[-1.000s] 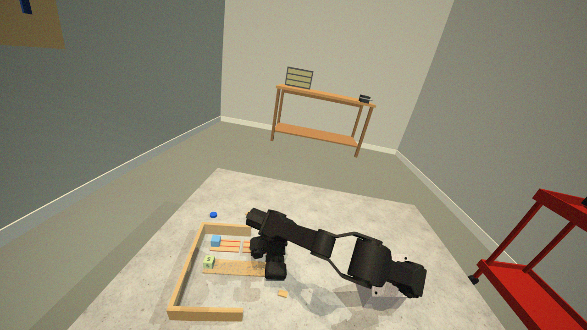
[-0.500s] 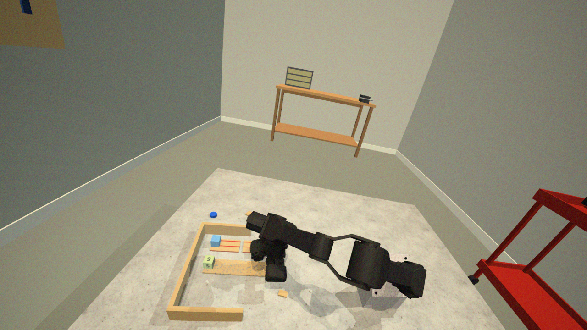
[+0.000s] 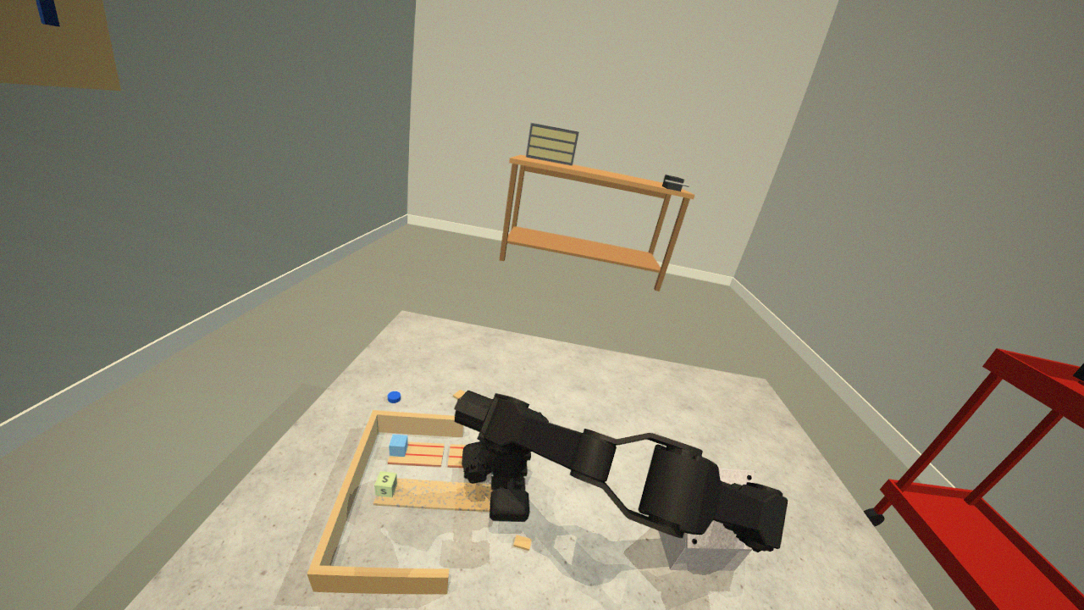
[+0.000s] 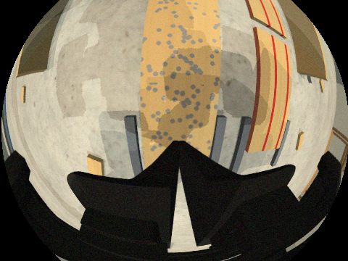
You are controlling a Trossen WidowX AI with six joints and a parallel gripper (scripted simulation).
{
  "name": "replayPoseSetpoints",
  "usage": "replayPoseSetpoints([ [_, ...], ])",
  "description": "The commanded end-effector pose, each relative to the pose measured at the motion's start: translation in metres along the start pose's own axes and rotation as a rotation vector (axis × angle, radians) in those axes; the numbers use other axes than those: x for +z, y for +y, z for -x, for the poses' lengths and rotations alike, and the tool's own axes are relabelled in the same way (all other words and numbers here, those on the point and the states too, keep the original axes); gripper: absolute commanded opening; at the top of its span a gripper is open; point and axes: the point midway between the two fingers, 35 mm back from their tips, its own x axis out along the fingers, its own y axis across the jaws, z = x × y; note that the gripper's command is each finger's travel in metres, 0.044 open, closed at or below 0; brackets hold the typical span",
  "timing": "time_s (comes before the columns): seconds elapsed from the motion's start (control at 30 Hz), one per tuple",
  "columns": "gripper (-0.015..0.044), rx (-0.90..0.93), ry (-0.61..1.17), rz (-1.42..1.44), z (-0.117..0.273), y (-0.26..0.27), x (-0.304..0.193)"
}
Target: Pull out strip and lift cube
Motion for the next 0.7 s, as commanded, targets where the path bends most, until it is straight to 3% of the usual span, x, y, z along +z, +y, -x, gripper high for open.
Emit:
replayPoseSetpoints([
  [0.0, 0.0, 0.003, -0.001, -0.005, -0.001, 0.0004, 0.0002],
  [0.67, 0.0, 0.003, -0.001, -0.005, -0.003, 0.0001, 0.0008],
])
